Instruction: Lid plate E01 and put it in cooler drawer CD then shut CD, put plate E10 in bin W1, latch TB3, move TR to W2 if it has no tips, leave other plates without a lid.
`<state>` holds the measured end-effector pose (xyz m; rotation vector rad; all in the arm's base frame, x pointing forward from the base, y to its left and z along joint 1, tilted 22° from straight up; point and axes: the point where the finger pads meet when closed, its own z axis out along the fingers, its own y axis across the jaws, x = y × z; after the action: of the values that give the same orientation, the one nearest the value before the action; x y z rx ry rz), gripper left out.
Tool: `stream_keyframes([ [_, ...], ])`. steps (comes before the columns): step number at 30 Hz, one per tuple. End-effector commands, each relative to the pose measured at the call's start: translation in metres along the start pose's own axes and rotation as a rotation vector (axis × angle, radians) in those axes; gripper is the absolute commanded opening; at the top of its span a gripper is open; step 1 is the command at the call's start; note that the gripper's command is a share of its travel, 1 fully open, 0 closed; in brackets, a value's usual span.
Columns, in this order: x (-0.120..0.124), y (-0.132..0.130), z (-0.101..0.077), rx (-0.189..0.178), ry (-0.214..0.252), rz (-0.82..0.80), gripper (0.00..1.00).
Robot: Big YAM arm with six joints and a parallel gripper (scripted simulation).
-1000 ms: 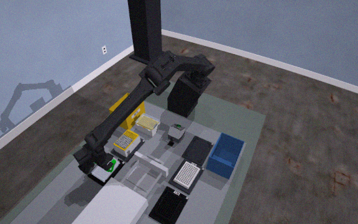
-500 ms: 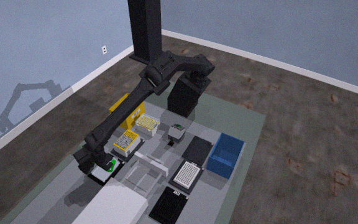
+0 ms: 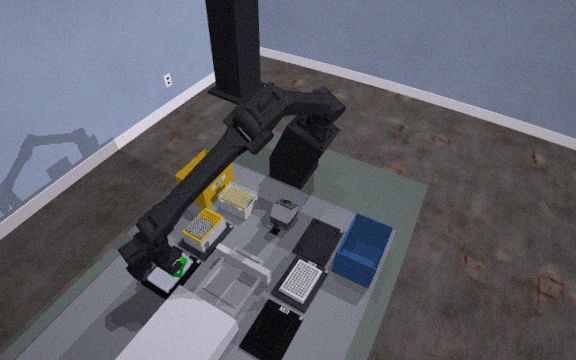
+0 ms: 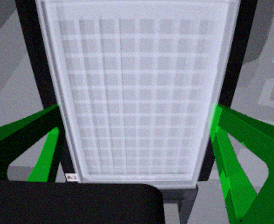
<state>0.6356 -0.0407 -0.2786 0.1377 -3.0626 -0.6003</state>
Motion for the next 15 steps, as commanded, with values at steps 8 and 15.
stream_keyframes([
  [8,-0.031,0.001,-0.016,0.014,-0.061,-0.017,0.0],
  [15,-0.023,-0.002,-0.019,0.011,-0.051,-0.012,1.0],
])
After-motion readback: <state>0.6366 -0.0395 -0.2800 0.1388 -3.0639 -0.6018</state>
